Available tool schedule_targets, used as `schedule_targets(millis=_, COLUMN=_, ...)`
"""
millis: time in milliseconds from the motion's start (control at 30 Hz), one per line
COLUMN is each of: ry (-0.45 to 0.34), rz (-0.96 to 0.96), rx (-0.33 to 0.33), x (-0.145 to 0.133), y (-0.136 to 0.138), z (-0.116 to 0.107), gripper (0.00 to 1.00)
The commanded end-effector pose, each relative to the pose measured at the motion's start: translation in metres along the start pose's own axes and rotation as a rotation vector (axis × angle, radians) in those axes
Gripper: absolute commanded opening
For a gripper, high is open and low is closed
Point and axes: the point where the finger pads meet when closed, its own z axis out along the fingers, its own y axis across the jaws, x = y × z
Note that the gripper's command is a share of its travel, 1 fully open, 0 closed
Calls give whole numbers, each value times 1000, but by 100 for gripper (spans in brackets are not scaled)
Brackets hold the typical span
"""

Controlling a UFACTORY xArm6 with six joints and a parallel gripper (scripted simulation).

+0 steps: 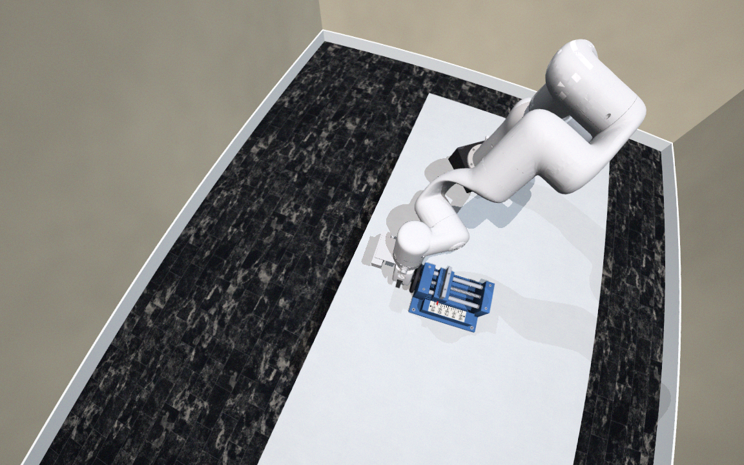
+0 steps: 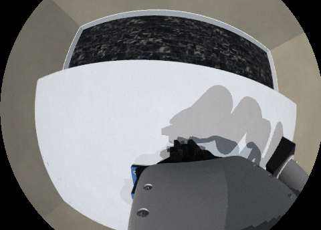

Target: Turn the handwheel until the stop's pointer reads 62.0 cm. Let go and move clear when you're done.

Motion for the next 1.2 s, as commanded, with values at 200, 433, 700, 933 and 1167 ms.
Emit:
schedule_targets(millis=200, ry=2, rz=-1, rx=3, x=0, y=-17, z=0, gripper=6)
schedule_targets(millis=433, ry=2, rz=-1, rx=3, x=0, y=-25, z=-3, gripper=6)
schedule_targets(millis=700, ry=2, rz=-1, rx=3, x=0, y=-37, z=-13, gripper=6)
schedule_targets(millis=933, ry=2, rz=-1, rx=3, x=0, y=-42, z=-23, gripper=6)
schedule_targets(millis=1167, ry=2, rz=-1, rx=3, x=0, y=-43, z=-38, gripper=6)
